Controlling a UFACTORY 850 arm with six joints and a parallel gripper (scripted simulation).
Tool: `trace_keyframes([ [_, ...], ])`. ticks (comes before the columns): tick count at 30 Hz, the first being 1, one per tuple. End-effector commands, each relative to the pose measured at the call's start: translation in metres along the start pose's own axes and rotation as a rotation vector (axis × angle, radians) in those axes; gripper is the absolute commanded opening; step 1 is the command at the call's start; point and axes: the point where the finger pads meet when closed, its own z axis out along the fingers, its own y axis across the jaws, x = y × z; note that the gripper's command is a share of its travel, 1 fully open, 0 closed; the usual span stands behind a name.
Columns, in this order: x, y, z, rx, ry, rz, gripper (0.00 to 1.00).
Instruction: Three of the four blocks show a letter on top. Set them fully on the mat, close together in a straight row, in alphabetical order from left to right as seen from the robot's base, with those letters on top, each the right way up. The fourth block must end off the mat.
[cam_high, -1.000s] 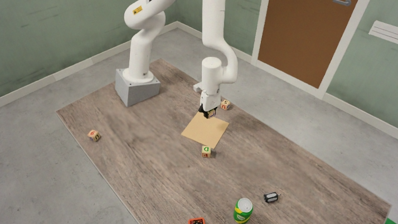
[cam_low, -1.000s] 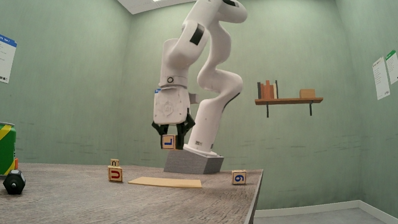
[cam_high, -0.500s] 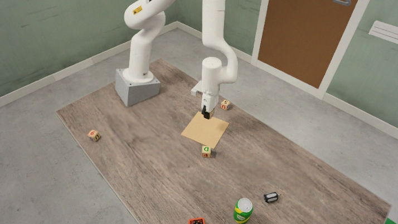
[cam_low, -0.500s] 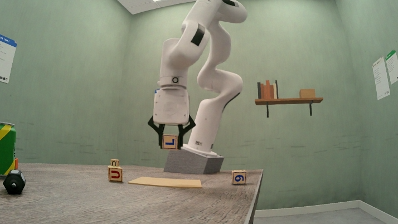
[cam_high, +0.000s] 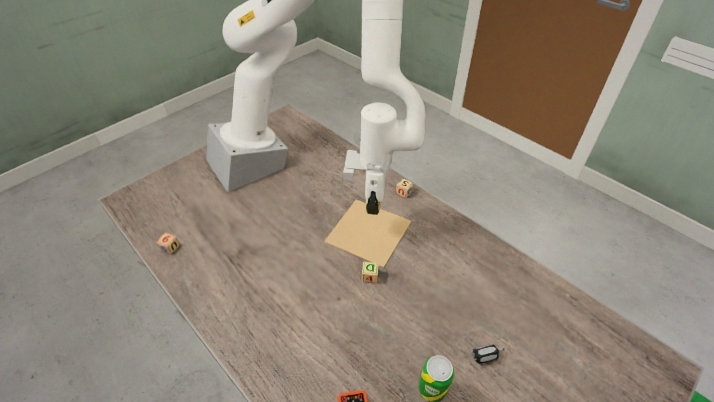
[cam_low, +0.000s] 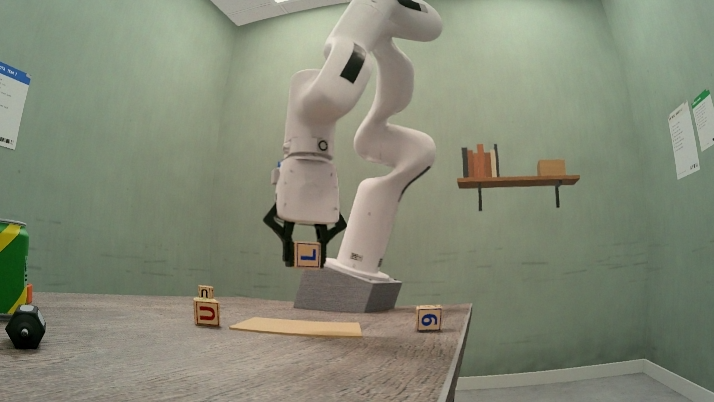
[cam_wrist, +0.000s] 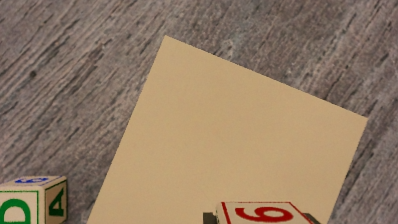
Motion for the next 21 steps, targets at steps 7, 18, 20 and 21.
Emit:
trace_keyframes([
  [7,0.0022,-0.0024,-0.0011,0.003,-0.024,-0.314,0.41],
  [18,0.0052,-0.0041,-0.0012,0.006,-0.023,-0.615,0.41],
  [20,0.0057,-0.0043,-0.0013,0.007,-0.023,-0.67,0.41],
  [21,0.0061,-0.0045,-0.0013,0.007,-0.023,-0.701,0.41],
])
